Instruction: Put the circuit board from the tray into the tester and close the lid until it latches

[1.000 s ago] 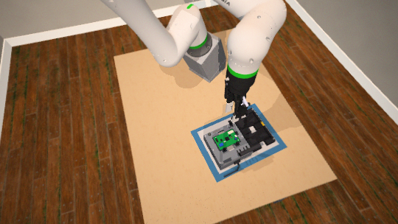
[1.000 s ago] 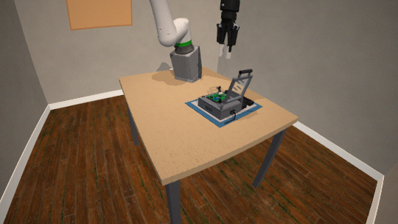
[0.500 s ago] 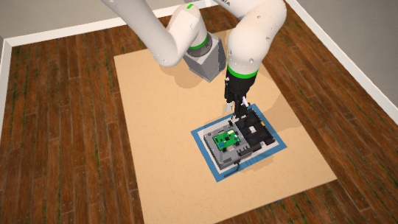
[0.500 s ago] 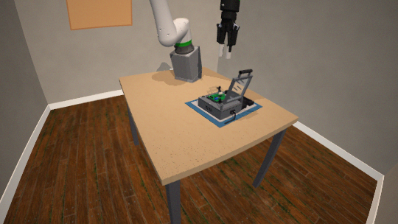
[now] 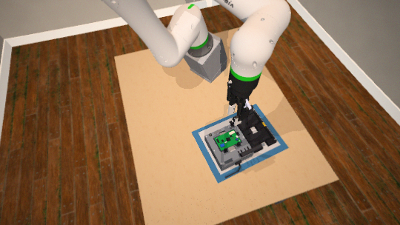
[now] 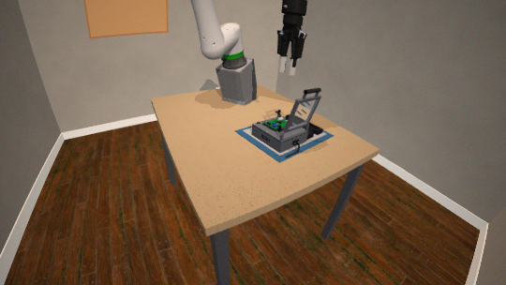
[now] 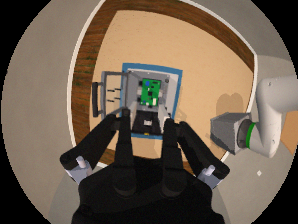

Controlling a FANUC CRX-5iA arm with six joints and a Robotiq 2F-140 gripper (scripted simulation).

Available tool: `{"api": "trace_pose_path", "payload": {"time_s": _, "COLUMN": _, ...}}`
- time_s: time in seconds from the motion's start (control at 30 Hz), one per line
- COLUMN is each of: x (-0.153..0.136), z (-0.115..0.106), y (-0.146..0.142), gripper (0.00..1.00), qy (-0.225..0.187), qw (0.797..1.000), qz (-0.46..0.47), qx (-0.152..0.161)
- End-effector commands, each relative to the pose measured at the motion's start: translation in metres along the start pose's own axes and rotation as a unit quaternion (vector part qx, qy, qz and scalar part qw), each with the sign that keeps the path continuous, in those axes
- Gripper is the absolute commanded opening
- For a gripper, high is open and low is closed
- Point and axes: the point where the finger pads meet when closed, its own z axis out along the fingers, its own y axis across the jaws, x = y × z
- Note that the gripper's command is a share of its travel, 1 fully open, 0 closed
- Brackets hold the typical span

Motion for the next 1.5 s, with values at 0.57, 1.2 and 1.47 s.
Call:
{"api": "trace_pose_path", "payload": {"time_s": 0.57, "x": 0.0, "z": 0.0, "y": -0.1, "gripper": 0.3, "qy": 0.0, "qw": 1.0, "qz": 0.0, "qx": 0.0}}
{"api": "trace_pose_path", "payload": {"time_s": 1.2, "x": 0.0, "z": 0.0, "y": -0.138, "gripper": 0.3, "qy": 0.0, "qw": 1.0, "qz": 0.0, "qx": 0.0}}
{"api": "trace_pose_path", "payload": {"time_s": 1.47, "x": 0.0, "z": 0.0, "y": -0.138, "gripper": 0.3, "qy": 0.0, "qw": 1.0, "qz": 0.0, "qx": 0.0}}
